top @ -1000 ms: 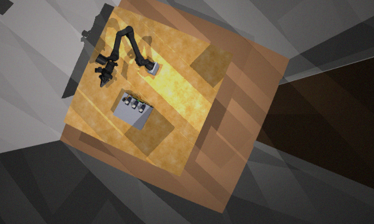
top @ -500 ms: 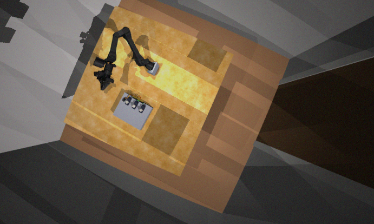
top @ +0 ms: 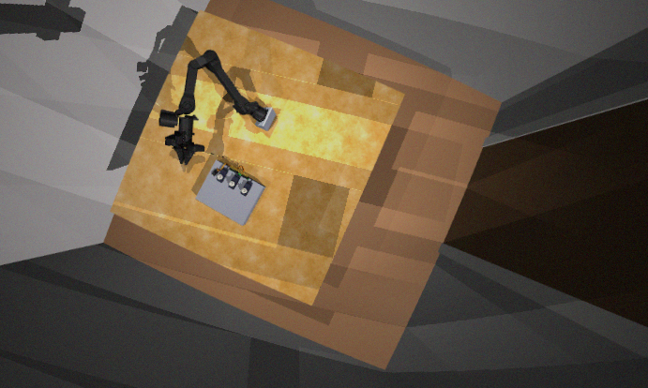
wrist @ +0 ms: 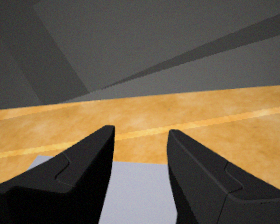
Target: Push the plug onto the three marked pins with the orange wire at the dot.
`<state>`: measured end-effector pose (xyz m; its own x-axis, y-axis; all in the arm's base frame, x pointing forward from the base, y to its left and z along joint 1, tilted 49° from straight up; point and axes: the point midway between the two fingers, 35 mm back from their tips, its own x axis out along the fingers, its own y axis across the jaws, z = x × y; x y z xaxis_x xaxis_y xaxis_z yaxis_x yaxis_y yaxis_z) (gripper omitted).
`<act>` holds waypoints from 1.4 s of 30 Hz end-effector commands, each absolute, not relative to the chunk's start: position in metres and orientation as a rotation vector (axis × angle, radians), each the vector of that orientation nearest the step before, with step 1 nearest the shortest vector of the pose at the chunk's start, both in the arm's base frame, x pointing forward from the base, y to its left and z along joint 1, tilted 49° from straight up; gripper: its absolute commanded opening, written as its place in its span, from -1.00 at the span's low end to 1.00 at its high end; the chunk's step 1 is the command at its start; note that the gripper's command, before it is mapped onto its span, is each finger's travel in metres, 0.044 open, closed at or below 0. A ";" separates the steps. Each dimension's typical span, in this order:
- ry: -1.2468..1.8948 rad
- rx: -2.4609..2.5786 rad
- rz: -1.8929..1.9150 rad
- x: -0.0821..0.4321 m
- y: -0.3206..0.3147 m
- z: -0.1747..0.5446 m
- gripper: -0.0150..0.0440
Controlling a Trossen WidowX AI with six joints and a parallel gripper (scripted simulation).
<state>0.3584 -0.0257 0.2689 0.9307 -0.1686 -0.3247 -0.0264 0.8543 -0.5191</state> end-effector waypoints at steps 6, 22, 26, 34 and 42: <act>0.523 -0.741 -0.051 0.368 -0.034 0.250 -0.10; 0.812 -1.105 0.074 0.377 -0.048 0.215 -0.10; 0.883 -1.195 0.121 0.378 -0.052 0.207 -0.10; 1.021 -1.371 0.238 0.378 -0.059 0.191 -0.10; 1.152 -1.541 0.383 0.378 -0.065 0.177 -0.10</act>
<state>0.3774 -0.0639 0.1800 0.5015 -0.4404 -0.7447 -0.7775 0.1480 -0.6112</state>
